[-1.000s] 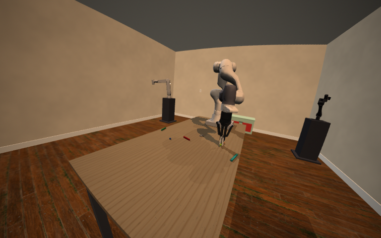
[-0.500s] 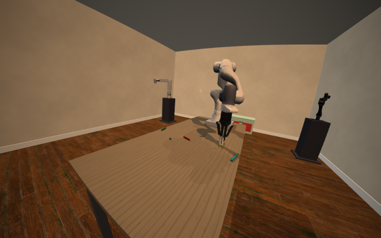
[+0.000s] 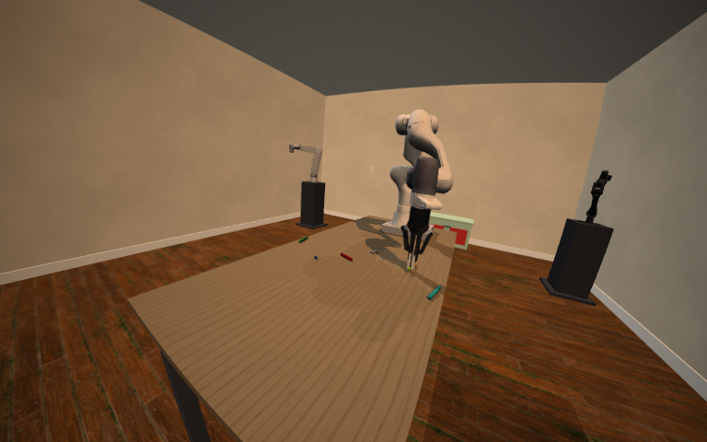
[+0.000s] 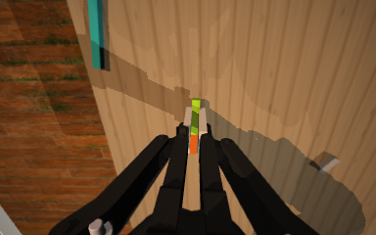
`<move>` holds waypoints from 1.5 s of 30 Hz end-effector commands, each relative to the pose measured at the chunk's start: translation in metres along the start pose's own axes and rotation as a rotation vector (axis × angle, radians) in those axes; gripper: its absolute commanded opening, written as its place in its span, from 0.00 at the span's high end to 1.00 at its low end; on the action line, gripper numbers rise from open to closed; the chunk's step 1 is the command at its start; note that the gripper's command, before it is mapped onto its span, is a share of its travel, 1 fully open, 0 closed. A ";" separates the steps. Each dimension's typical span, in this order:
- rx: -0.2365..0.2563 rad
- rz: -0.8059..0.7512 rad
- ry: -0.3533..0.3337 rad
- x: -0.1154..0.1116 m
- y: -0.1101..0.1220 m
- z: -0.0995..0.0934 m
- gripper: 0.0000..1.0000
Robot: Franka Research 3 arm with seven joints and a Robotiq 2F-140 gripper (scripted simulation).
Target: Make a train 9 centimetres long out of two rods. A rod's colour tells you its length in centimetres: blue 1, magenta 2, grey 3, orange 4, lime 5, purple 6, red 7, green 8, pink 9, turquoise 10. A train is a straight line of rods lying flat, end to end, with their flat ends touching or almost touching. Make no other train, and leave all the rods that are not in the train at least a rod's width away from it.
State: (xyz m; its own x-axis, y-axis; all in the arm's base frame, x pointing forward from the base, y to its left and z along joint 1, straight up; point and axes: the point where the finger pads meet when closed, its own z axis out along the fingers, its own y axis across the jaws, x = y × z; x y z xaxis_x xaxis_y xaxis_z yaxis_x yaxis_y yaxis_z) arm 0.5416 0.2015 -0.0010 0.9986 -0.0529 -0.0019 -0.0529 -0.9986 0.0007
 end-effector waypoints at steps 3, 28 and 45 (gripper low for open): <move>-0.001 0.004 0.001 0.000 0.000 0.001 0.88; -0.001 0.004 0.001 0.000 0.000 0.012 0.88; -0.001 0.004 0.001 0.000 0.000 0.012 0.88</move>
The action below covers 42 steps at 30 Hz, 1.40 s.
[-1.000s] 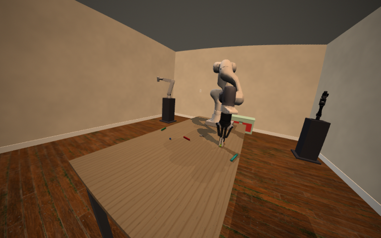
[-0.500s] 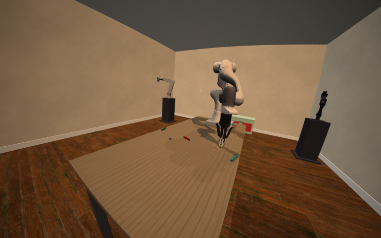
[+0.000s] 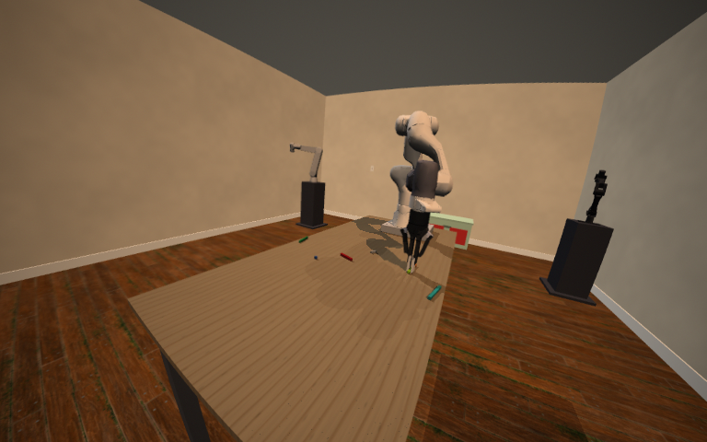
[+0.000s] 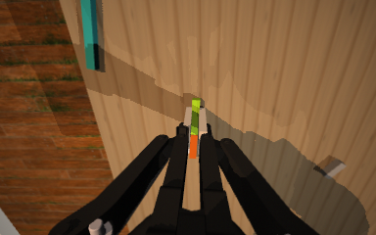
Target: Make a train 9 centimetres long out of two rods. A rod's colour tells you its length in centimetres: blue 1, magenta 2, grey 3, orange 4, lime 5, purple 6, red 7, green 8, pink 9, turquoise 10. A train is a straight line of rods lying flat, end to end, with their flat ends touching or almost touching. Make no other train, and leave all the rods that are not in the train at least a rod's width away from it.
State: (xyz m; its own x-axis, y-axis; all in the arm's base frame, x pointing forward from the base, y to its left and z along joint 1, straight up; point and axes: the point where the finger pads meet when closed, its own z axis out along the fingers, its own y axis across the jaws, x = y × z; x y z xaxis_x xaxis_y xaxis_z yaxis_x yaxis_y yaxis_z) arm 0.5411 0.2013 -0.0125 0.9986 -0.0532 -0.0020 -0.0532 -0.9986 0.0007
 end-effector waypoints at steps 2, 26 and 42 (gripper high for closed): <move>-0.001 0.003 0.001 0.000 0.000 0.000 0.88; -0.001 0.003 0.001 0.000 0.000 0.000 0.79; -0.001 0.003 0.001 0.000 0.000 -0.003 0.77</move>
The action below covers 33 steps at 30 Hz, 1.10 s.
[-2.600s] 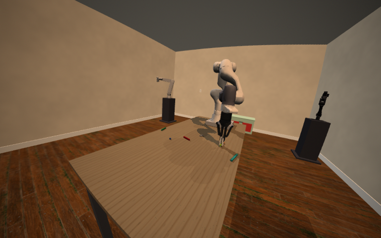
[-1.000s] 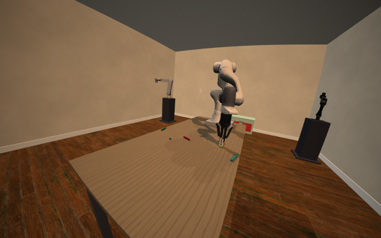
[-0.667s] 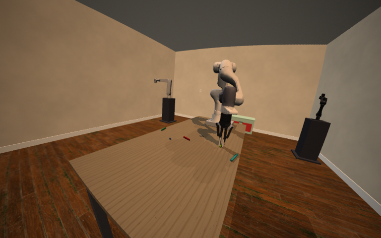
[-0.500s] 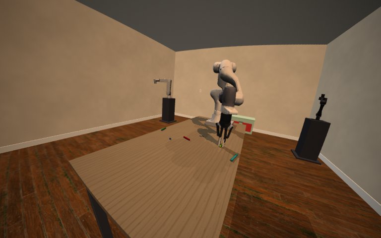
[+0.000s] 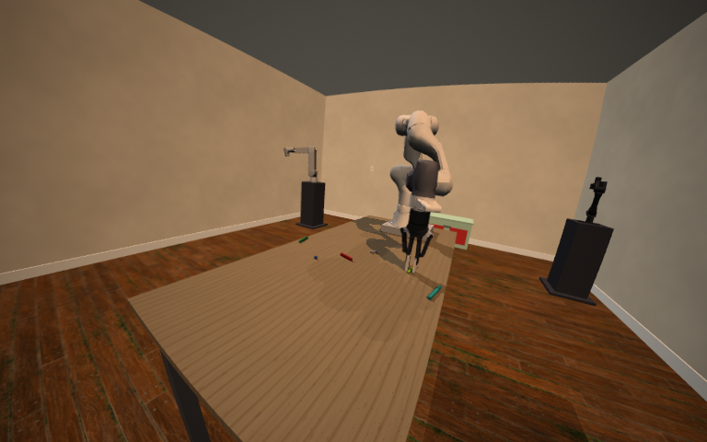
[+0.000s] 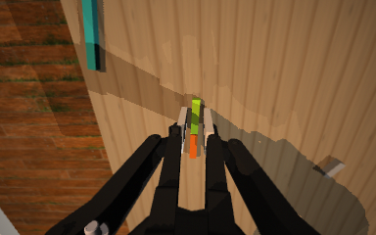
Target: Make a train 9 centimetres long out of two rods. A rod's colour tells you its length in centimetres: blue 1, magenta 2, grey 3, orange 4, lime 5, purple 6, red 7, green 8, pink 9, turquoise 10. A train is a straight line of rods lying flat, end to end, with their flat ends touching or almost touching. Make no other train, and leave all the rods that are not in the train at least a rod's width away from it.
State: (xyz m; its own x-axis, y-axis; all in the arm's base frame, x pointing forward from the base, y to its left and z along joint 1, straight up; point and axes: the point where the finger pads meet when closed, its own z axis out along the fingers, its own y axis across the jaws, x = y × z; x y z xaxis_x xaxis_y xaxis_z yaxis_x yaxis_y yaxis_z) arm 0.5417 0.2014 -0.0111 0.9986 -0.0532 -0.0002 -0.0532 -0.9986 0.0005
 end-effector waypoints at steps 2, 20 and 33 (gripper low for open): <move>-0.001 0.003 0.000 0.000 0.000 -0.006 0.77; -0.001 0.003 0.000 0.000 0.000 -0.080 0.77; -0.001 0.003 0.000 0.000 0.000 -0.088 0.00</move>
State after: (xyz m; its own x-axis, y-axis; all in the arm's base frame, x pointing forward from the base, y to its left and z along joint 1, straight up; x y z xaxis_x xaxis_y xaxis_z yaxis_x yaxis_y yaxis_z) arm 0.5424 0.2023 0.0766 0.9981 -0.0621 0.0050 -0.0621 -0.9981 0.0018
